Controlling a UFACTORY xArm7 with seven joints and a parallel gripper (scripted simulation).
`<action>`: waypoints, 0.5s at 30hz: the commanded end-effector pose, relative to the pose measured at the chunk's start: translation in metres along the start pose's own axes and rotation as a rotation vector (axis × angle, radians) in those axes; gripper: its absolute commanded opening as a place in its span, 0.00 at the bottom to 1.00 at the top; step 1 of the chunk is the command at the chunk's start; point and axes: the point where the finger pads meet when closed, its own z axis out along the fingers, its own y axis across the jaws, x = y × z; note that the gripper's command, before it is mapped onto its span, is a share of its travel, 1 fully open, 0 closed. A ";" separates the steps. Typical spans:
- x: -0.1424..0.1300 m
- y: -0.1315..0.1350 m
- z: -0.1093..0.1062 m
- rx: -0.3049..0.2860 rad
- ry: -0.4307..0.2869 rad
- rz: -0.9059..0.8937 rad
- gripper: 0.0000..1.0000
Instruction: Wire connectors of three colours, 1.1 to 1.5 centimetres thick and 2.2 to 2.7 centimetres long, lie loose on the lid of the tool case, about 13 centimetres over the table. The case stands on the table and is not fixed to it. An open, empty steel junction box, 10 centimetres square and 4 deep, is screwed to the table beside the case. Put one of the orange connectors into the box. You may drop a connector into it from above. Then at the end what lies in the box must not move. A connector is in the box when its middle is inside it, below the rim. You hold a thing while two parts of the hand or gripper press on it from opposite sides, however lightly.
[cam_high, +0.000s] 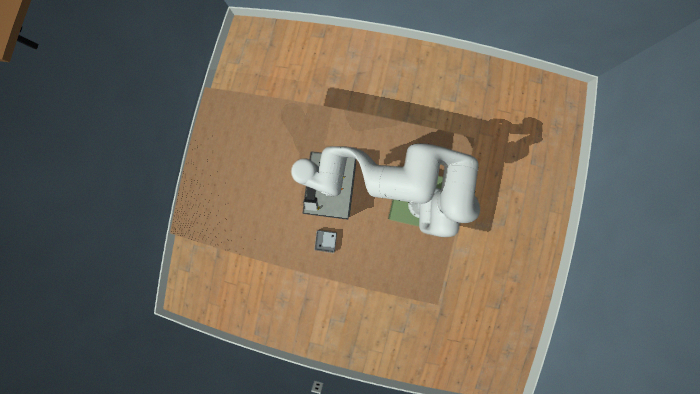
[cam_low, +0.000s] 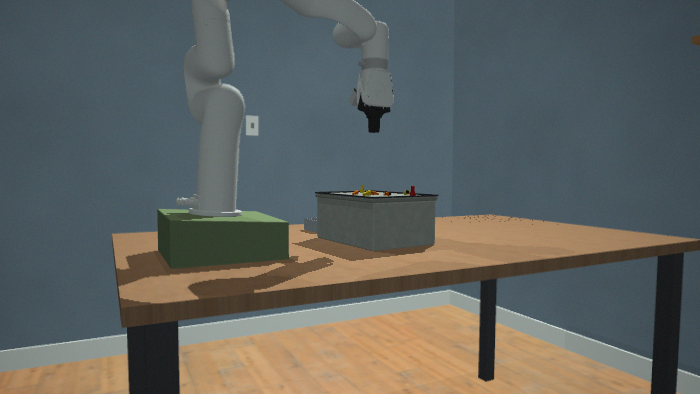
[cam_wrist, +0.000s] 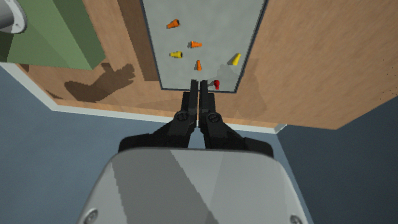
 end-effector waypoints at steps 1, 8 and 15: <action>0.000 0.001 -0.002 -0.005 0.000 0.000 0.00; -0.001 0.001 0.000 -0.005 0.000 -0.002 0.26; -0.036 0.006 0.067 -0.005 0.005 -0.075 0.26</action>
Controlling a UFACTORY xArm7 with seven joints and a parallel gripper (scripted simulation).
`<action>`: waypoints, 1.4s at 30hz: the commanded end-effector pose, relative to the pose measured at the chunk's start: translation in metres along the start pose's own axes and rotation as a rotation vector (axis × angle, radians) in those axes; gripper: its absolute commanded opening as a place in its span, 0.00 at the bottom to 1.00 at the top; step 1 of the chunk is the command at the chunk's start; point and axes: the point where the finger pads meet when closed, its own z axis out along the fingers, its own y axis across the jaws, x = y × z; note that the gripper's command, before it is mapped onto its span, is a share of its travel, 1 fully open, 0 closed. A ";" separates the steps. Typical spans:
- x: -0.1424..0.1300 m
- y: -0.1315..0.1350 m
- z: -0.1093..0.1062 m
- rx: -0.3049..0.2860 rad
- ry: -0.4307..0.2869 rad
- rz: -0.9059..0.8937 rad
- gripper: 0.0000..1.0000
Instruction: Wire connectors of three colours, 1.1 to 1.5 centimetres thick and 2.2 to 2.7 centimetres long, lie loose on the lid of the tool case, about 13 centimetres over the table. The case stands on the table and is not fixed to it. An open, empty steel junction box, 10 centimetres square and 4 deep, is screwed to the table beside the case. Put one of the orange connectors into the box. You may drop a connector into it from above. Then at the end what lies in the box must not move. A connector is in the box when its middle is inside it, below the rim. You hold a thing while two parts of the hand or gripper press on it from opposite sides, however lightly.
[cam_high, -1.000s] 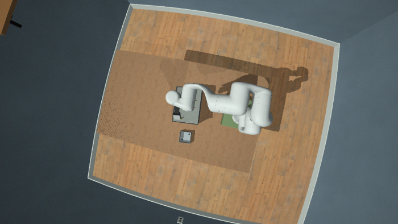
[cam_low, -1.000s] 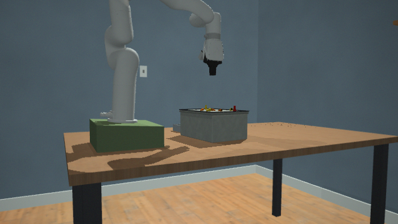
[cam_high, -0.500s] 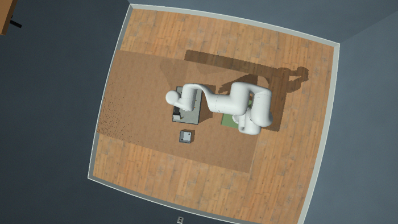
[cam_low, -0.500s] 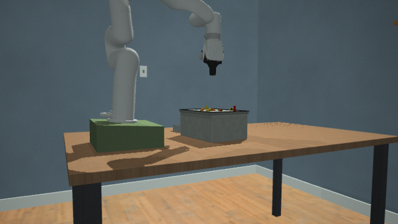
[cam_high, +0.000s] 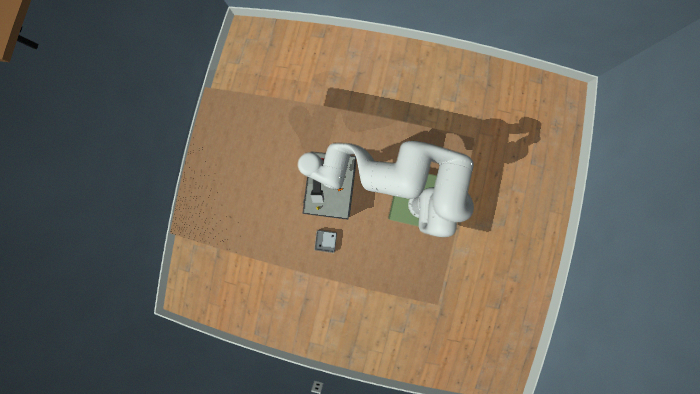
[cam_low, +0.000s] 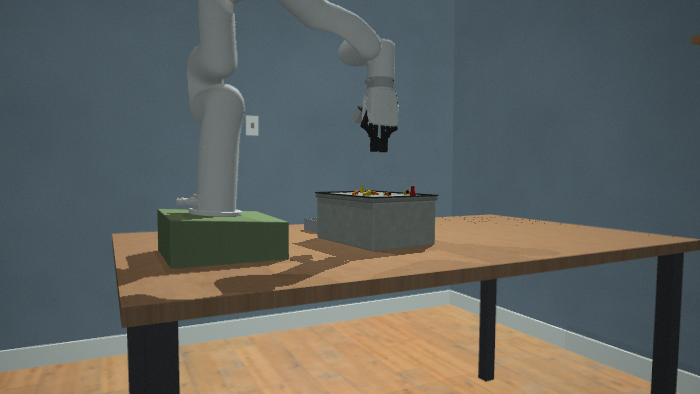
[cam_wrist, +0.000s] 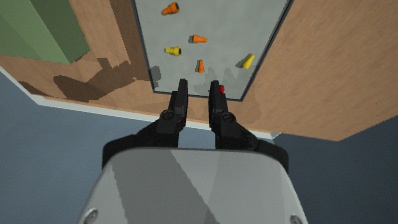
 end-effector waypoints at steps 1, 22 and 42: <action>-0.019 0.007 0.034 -0.022 0.002 -0.045 0.26; -0.037 0.002 0.103 -0.021 -0.003 -0.077 0.26; -0.037 0.003 0.103 -0.021 -0.003 -0.077 0.26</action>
